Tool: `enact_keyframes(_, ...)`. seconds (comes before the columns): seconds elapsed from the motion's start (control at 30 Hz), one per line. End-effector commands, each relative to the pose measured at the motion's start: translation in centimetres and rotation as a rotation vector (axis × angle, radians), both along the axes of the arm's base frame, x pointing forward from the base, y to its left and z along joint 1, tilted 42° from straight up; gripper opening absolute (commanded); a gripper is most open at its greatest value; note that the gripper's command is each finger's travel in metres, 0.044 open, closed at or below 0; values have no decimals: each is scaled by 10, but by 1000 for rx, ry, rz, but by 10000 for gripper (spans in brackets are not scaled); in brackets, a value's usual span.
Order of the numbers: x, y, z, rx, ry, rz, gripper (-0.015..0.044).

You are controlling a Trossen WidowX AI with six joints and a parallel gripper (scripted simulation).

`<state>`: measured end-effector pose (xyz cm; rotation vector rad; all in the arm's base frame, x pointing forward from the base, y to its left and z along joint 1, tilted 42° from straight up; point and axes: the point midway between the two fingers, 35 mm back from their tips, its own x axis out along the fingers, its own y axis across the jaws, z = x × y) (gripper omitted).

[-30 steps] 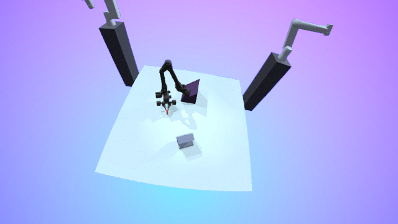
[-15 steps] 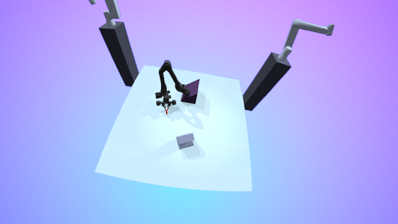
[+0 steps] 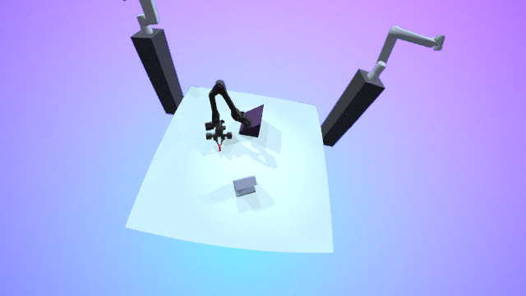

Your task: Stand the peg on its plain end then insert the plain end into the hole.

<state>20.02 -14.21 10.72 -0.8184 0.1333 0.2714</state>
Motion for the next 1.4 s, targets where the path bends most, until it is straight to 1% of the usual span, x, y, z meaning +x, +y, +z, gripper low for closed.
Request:
enact_keyframes(0.0, 0, -2, -1, 0, 1, 0, 49)
enact_keyframes(1.37, 4, -12, 6, 12, -42, 19, 49)
